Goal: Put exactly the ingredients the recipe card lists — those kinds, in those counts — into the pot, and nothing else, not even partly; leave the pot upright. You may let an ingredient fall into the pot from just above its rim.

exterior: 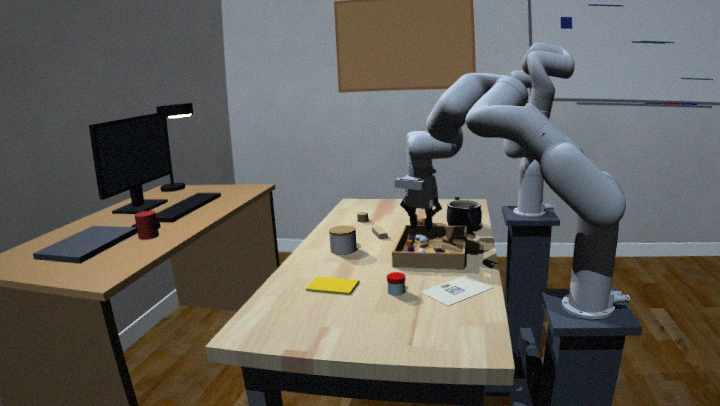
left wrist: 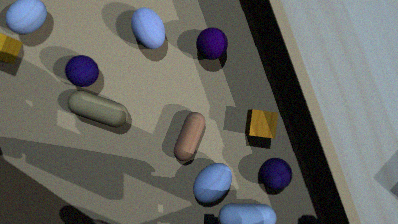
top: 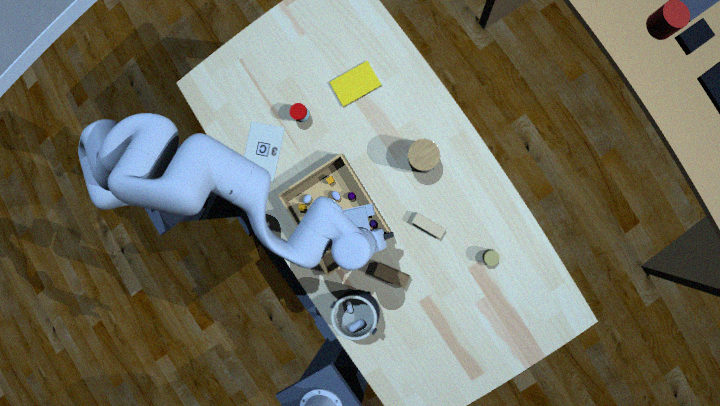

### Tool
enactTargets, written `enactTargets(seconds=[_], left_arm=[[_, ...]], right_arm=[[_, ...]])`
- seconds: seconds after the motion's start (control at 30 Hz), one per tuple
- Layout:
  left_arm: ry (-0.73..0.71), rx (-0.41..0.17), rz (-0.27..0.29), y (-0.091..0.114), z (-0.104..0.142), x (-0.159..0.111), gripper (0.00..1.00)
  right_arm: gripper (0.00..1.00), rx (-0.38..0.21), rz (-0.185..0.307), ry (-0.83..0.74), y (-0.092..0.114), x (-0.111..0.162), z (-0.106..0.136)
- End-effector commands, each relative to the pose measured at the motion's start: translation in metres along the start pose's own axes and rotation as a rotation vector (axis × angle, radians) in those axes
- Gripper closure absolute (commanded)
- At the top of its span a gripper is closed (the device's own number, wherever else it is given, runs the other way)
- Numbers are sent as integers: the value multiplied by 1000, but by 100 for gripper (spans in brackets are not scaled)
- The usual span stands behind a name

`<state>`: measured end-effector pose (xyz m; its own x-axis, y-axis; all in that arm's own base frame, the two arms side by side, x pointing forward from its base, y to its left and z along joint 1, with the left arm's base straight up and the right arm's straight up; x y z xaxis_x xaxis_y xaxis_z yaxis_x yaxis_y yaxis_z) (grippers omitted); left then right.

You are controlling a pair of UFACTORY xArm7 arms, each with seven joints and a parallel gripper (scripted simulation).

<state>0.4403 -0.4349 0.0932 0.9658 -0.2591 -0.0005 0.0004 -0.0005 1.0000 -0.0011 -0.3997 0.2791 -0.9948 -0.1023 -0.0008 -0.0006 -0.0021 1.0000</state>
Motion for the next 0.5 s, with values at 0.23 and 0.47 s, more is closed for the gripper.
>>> enactTargets(seconds=[0.23, 0.47], left_arm=[[0, -1, 3, -3, 0, 1, 51], [0, -1, 3, -14, 0, 1, 51]], right_arm=[[0, 2, 0, 0, 1, 0, 0], [0, 2, 0, 0, 1, 0, 0]])
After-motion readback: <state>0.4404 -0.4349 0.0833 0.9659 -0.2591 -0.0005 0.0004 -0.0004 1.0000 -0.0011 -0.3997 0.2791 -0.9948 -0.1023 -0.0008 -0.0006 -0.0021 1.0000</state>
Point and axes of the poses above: on each arm, the point where the finger pads meet when closed, its own y axis back along the fingers, its own x axis across the jaws, z = x × y, the point moved 3 cm from there along y, back along the fingers, and after that the axes turned 6 degrees about y, right-handed, at the moved point
